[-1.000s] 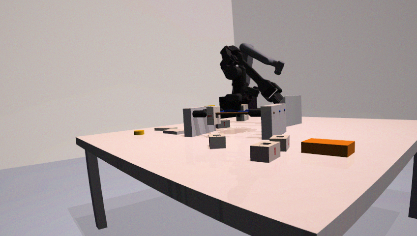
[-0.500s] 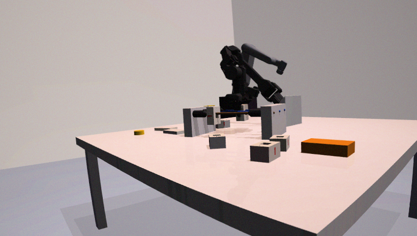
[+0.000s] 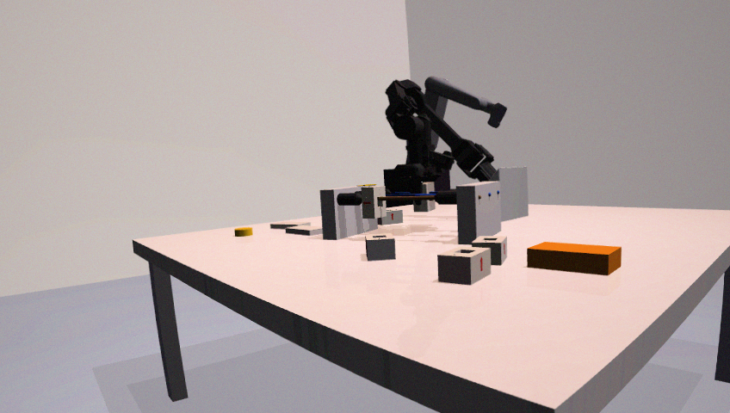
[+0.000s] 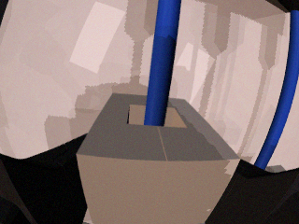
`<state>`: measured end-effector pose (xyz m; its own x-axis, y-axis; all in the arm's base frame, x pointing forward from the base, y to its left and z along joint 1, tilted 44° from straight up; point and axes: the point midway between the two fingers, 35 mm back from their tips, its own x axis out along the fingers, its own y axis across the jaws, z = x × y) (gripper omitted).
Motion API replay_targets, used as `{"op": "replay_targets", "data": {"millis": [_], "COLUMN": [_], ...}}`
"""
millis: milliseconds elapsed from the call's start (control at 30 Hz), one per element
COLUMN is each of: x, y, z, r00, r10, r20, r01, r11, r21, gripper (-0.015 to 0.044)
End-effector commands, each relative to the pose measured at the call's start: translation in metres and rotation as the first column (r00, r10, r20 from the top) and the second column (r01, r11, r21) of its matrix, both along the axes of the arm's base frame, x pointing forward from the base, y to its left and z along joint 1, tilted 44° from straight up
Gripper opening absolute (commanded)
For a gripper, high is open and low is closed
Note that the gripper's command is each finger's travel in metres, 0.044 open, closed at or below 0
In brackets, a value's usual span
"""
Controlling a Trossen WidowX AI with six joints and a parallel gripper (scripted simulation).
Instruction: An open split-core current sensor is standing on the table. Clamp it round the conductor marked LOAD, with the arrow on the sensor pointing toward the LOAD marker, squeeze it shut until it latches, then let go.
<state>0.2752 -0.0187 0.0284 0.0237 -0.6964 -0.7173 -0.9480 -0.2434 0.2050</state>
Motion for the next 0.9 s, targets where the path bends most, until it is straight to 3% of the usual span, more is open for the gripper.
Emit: {"op": "replay_targets", "data": {"millis": [0,867], "x": [0.0004,-0.0034], "y": [0.0027,-0.0006], "z": [0.0026,0.0010], "r00": [1.000,0.999], "r10": [-0.002,0.027], "r20": [0.008,0.029], "r01": [0.002,-0.028], "r11": [1.000,1.000], "r21": [0.004,0.012], "gripper": [0.0000,0.0000]}}
